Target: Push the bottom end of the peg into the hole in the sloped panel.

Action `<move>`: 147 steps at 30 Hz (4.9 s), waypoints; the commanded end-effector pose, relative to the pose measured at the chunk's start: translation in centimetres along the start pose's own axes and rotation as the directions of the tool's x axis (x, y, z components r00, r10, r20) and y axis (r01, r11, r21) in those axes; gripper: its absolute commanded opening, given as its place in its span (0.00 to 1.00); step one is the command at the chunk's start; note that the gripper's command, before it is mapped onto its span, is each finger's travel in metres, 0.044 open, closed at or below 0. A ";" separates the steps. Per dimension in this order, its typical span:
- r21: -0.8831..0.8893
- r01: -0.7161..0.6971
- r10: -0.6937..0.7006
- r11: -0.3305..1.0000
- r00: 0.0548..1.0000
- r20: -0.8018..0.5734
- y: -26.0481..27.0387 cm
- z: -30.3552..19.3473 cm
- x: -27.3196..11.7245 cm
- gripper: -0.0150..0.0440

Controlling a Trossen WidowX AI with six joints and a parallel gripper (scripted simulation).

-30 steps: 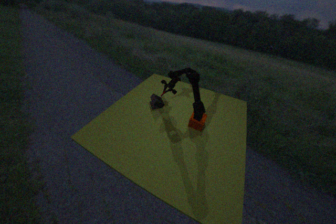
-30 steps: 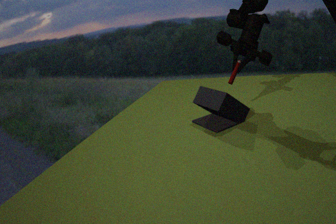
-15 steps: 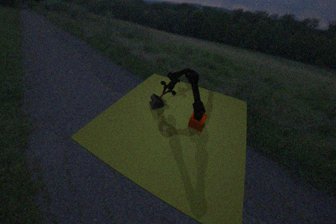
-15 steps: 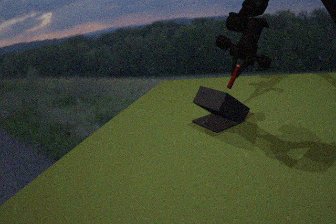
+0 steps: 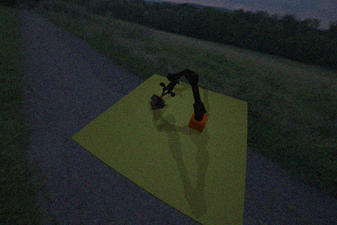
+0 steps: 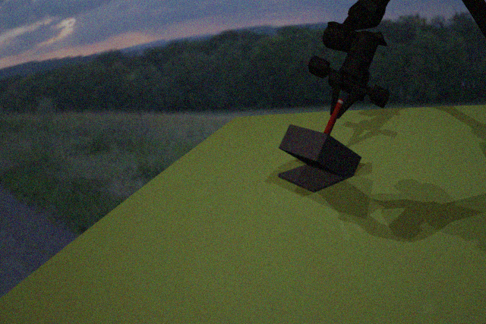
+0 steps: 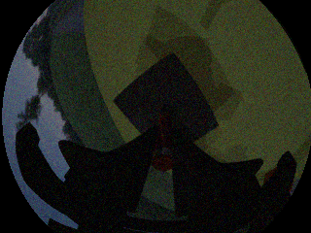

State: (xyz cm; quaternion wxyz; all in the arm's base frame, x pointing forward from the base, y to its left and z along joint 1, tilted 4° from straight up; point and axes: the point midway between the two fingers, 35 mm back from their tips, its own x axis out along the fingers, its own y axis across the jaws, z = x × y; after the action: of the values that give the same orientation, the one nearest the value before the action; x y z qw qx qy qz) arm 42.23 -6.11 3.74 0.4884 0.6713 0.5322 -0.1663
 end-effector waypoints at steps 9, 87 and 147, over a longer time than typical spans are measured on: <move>0.001 0.001 -0.001 1.000 1.000 -0.001 -0.1 0.0 0.3 0.25; 0.001 0.000 0.000 1.000 1.000 -0.002 -0.4 -0.1 2.7 0.25; -0.002 0.001 -0.001 1.000 1.000 0.000 -0.4 0.1 2.5 1.00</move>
State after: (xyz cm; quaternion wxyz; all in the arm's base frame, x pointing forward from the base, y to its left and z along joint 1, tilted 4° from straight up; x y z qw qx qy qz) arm 42.86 -4.38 0.97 0.4850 0.6707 0.5352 -0.1687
